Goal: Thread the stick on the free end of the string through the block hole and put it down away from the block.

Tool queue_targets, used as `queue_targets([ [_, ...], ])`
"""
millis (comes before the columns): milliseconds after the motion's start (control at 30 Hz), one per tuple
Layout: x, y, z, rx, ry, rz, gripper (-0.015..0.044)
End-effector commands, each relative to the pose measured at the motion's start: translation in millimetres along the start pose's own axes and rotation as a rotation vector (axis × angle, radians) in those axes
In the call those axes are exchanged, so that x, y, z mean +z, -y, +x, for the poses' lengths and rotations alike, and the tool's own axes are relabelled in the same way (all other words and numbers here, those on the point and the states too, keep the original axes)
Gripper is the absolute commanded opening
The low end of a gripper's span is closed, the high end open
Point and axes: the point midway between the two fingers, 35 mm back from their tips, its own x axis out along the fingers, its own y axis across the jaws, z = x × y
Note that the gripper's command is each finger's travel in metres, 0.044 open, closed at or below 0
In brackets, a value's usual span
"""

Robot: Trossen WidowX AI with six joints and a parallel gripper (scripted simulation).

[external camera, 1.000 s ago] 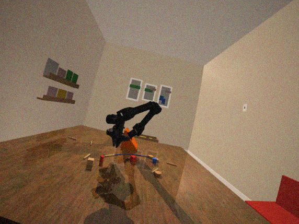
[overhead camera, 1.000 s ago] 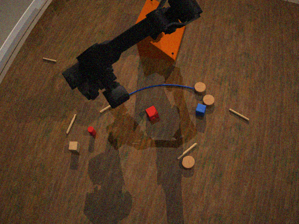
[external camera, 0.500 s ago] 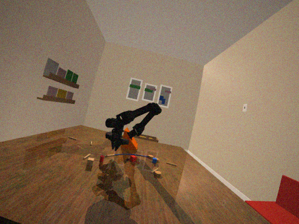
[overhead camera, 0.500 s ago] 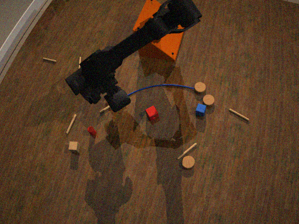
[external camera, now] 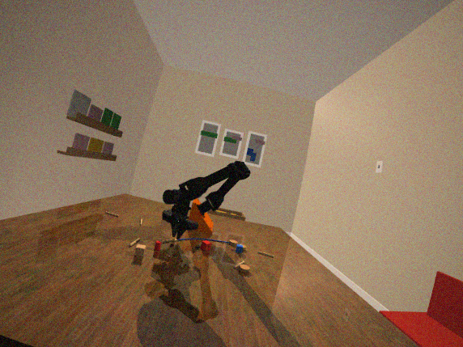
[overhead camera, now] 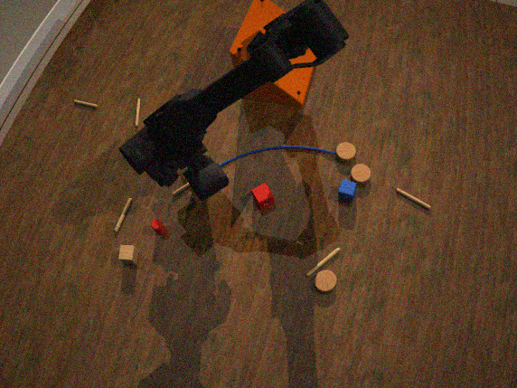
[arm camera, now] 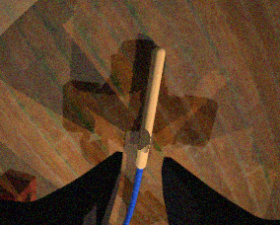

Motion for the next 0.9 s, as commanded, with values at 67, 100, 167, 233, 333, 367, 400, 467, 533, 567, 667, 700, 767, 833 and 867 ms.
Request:
queue_targets([
  [67, -1.2, 0.2, 9.3, 0.006, -0.001, 0.007, 0.012],
  [100, -1.3, 0.2, 10.6, 0.006, -0.002, 0.007, 0.012],
  [167, -1.5, 0.2, 11.6, 0.006, -0.002, 0.007, 0.012],
  [233, -1.5, 0.1, 10.1, 0.0, -0.003, 0.0, 0.0094],
  [333, -1.5, 0.1, 10.1, 0.0, -0.003, 0.0, 0.0015],
  [367, -1.5, 0.1, 10.1, 0.0, -0.003, 0.0, 0.0],
  [400, -1.5, 0.1, 10.1, 0.0, -0.003, 0.0, 0.0],
  [467, -1.5, 0.1, 10.1, 0.0, -0.003, 0.0, 0.0],
  [533, -1.5, 0.1, 10.1, 0.0, -0.003, 0.0, 0.0],
  [567, -1.5, 0.1, 10.1, 0.0, -0.003, 0.0, 0.0],
  [667, -1.4, 0.1, 9.3, 0.0, -0.003, 0.0, 0.0],
  [700, -1.2, 0.1, 8.2, 0.0, -0.003, 0.0, 0.0],
  [767, -0.9, 0.1, 5.7, 0.0, -0.003, 0.0, 0.0],
  [833, -0.7, 0.1, 3.2, -0.001, -0.002, 0.0, 0.0],
  [867, -0.6, 0.1, 1.9, -0.001, -0.002, 0.0, 0.0],
])
